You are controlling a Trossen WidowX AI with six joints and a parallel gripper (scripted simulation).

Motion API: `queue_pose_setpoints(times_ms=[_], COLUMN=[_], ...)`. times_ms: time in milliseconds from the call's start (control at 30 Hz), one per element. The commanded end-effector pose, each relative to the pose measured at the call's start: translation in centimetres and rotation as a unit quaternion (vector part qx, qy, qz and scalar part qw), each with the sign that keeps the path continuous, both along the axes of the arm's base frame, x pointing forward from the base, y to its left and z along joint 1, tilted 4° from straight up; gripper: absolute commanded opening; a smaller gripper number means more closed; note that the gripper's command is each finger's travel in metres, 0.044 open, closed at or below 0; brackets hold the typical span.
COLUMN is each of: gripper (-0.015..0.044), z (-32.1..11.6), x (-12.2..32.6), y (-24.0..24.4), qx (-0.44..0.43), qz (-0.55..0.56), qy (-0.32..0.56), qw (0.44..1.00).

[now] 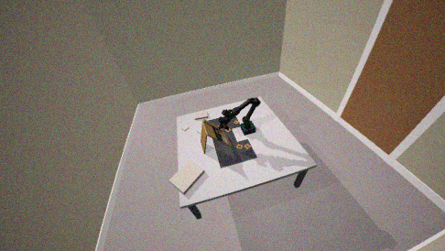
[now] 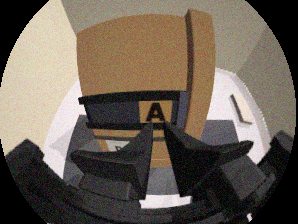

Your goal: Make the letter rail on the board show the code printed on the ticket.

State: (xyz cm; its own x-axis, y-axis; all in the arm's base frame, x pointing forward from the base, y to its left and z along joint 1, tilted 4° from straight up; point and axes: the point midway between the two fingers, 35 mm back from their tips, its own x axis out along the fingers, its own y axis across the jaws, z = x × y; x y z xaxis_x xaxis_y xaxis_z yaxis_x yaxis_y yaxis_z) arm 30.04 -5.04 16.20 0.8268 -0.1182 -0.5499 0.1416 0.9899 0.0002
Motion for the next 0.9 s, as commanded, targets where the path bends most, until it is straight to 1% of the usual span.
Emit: queue_pose_setpoints(times_ms=[0, 200, 267, 500, 733, 800, 867], gripper=[0.0000, 0.0000, 0.0000, 0.0000, 0.0000, 0.0000, 0.0000], z=[0.0, 0.0, 0.0, 0.4, 0.9, 1.0, 1.0], x=[0.0, 0.0, 0.2, 2.2, 3.1, 3.2, 3.2], y=[0.0, 0.0, 0.1, 1.5, 2.8, 3.1, 3.1], qx=[0.000, 0.000, 0.004, 0.037, 0.049, 0.049, 0.049], qz=[0.000, 0.000, 0.001, 0.006, 0.001, 0.000, 0.000], qy=[0.000, 0.000, 0.014, 0.157, 0.302, 0.328, 0.332], qw=[1.000, 1.000, 1.000, 0.987, 0.952, 0.943, 0.942])
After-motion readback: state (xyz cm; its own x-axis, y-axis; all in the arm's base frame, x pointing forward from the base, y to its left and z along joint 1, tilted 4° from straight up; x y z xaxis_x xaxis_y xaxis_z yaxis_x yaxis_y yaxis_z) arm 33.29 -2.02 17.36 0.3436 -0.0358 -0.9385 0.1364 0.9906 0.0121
